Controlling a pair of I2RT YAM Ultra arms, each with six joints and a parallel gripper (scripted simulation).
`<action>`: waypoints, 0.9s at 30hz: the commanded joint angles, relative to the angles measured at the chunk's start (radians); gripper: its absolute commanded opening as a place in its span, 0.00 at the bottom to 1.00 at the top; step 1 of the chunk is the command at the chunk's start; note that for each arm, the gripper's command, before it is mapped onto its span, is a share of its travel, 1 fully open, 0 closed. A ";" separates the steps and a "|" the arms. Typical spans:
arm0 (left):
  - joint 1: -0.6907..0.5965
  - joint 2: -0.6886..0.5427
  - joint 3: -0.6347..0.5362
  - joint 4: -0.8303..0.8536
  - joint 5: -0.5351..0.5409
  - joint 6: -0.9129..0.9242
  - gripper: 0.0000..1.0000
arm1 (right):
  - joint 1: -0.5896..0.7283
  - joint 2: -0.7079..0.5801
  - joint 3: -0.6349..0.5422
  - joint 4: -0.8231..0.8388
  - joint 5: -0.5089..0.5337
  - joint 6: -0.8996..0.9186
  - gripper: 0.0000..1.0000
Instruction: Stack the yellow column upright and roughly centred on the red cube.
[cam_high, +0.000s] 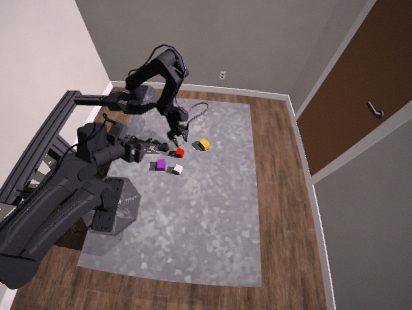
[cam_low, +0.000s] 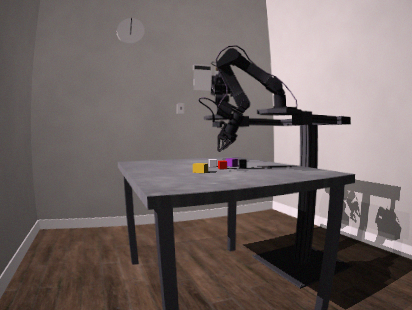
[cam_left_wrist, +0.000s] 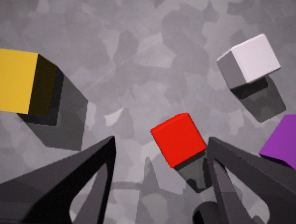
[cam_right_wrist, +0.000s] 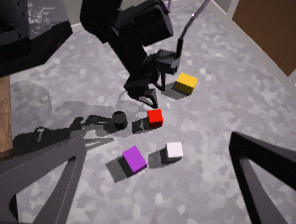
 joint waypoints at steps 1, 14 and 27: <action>0.053 0.031 0.064 -0.027 0.128 0.154 0.64 | -0.024 0.053 0.046 0.148 -0.003 -0.008 1.00; 0.315 0.148 0.259 -0.070 0.319 0.410 0.64 | -0.105 0.176 0.093 0.492 -0.017 -0.024 1.00; 0.463 0.236 0.362 -0.083 0.393 0.513 0.64 | -0.167 0.615 0.130 0.761 -0.037 -0.031 1.00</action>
